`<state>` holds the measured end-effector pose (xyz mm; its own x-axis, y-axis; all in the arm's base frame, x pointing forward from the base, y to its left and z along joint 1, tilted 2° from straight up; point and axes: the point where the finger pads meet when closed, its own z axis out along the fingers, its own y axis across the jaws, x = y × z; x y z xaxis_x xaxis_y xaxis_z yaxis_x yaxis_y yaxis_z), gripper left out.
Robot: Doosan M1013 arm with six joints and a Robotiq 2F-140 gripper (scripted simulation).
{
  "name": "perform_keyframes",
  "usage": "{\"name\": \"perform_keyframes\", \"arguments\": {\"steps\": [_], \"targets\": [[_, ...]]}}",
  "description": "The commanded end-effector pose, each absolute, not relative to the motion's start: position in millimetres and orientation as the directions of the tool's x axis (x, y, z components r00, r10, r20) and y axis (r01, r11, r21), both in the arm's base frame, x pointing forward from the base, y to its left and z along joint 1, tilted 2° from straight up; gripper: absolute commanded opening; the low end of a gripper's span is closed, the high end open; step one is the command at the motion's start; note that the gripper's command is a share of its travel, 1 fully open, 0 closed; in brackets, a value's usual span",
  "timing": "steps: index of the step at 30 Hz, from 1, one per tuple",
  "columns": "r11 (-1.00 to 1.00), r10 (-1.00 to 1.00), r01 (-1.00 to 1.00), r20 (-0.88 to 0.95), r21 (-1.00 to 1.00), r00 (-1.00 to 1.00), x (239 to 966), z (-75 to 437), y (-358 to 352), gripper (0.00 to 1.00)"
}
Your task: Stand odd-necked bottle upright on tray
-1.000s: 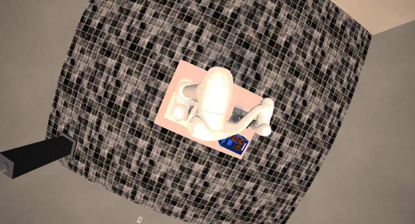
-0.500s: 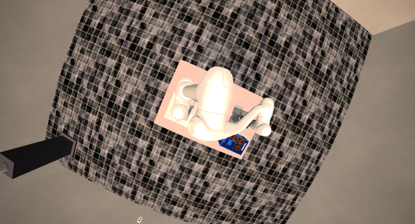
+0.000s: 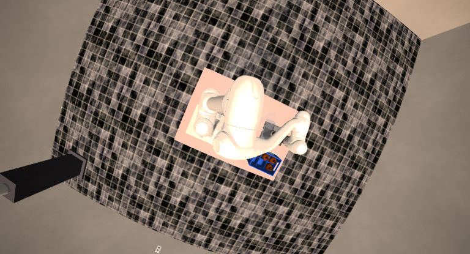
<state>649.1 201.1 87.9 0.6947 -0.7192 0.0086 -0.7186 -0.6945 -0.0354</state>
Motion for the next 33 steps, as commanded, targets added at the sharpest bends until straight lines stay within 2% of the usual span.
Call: {"name": "perform_keyframes", "arguments": {"steps": [1,6,7,33], "targets": [[-0.695,-0.719,-0.719,0.009,-0.036,0.695,649.1,88.0,201.2,0.0],[-0.695,-0.719,-0.719,0.009,-0.036,0.695,649.1,88.0,201.2,0.0],[-0.695,-0.719,-0.719,0.009,-0.036,0.695,649.1,88.0,201.2,1.0],[-0.695,-0.719,-0.719,0.009,-0.036,0.695,649.1,88.0,201.2,1.0]]}}
